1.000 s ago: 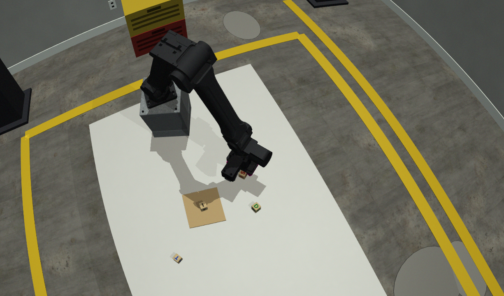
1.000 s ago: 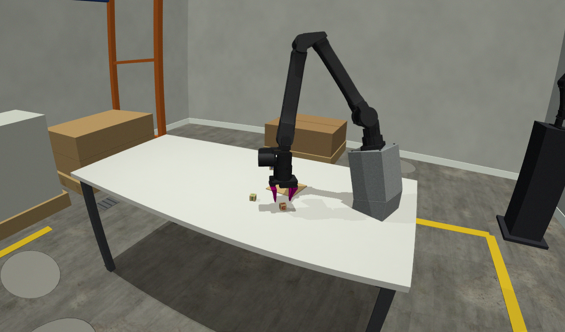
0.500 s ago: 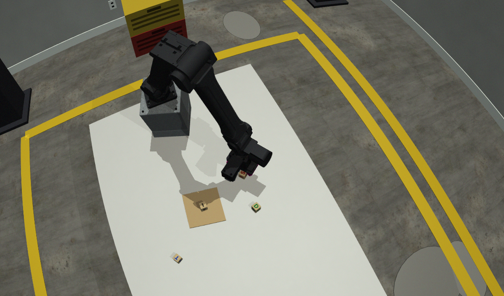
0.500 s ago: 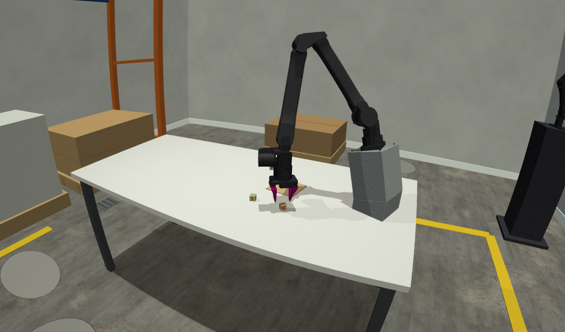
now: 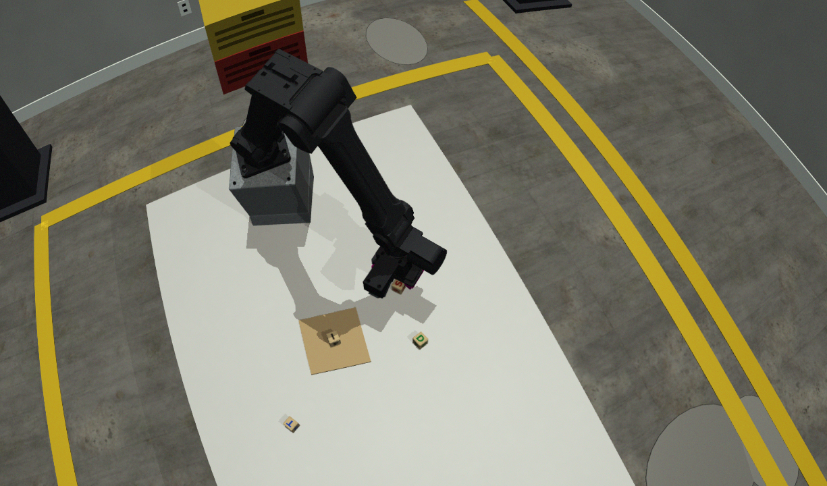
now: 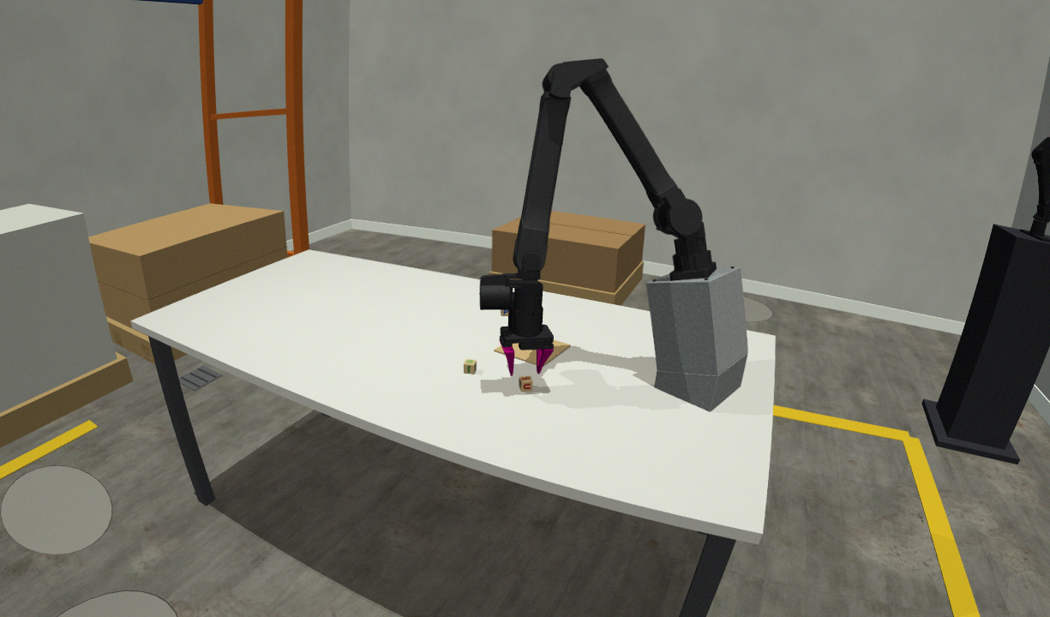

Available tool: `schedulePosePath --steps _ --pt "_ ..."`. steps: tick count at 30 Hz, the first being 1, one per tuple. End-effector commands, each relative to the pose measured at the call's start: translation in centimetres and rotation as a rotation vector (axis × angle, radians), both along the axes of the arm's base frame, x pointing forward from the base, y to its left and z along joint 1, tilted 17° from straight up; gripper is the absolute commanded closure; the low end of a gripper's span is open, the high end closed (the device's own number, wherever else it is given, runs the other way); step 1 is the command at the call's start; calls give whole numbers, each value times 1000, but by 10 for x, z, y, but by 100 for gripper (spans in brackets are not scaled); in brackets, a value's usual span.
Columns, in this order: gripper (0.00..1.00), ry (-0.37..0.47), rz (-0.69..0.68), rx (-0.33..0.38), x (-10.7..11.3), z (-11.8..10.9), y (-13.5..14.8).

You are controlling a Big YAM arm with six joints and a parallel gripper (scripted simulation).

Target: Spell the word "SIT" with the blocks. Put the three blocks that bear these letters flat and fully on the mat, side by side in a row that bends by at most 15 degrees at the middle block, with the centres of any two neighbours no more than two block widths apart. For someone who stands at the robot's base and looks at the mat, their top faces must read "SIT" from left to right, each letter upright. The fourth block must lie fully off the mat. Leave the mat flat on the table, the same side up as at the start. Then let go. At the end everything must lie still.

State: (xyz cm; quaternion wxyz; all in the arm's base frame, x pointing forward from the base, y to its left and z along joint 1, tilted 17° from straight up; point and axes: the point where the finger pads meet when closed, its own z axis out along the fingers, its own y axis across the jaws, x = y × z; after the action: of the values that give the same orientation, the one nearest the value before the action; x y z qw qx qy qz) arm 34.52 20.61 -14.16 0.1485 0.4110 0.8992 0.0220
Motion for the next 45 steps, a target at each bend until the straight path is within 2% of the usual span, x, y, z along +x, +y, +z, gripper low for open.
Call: schedulePosePath --steps 1,29,38,45 --pt "40 -4 -3 3 8 -5 -2" --pt "40 -4 -3 3 8 -5 -2" --pt "40 9 -2 -7 -2 -8 -9" --pt "40 2 -2 -2 2 -7 -6"
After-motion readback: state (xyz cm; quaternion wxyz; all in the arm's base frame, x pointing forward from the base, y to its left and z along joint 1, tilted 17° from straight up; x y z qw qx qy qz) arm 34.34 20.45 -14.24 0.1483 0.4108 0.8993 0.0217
